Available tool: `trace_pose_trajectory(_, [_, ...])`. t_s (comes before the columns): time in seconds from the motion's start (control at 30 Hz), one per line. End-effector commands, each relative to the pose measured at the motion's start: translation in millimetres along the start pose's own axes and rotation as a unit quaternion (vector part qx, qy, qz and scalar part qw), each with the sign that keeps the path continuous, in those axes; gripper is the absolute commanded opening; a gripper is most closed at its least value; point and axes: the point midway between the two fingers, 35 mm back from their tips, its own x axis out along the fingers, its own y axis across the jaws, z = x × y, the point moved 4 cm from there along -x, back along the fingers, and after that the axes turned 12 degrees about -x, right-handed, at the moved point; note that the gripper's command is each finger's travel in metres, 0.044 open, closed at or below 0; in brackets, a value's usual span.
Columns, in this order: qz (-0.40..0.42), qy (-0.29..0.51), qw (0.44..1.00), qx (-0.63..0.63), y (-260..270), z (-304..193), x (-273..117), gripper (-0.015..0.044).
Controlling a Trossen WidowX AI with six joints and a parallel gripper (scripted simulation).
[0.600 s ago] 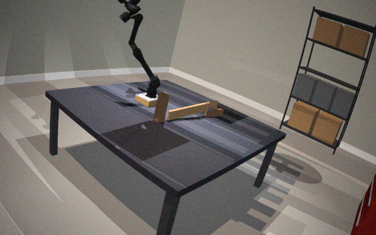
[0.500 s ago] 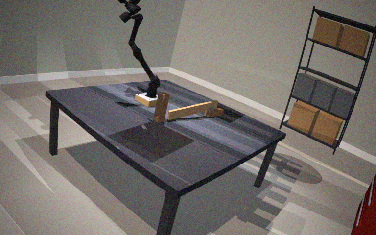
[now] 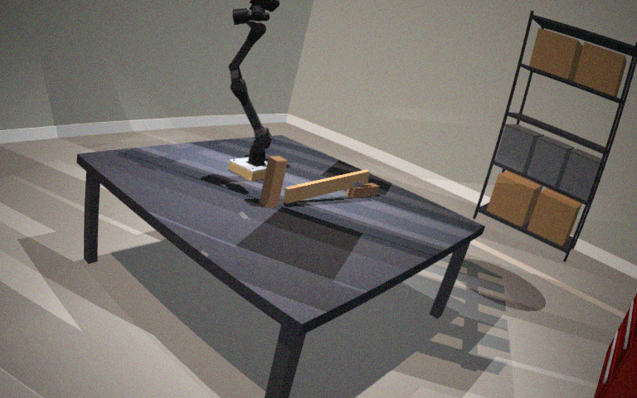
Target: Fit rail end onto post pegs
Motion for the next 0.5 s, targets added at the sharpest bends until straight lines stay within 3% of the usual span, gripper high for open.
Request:
trace_pose_trajectory(0.0, [-0.065, -0.053, 0.995, -0.052, -55, 28, -6, 0.0440])
trace_pose_trajectory(0.33, [-0.252, -0.152, 0.940, -0.174, -174, 85, -57, 0.0440])
trace_pose_trajectory(0.47, [-0.275, -0.171, 0.931, -0.170, -192, 93, -71, 0.0440])
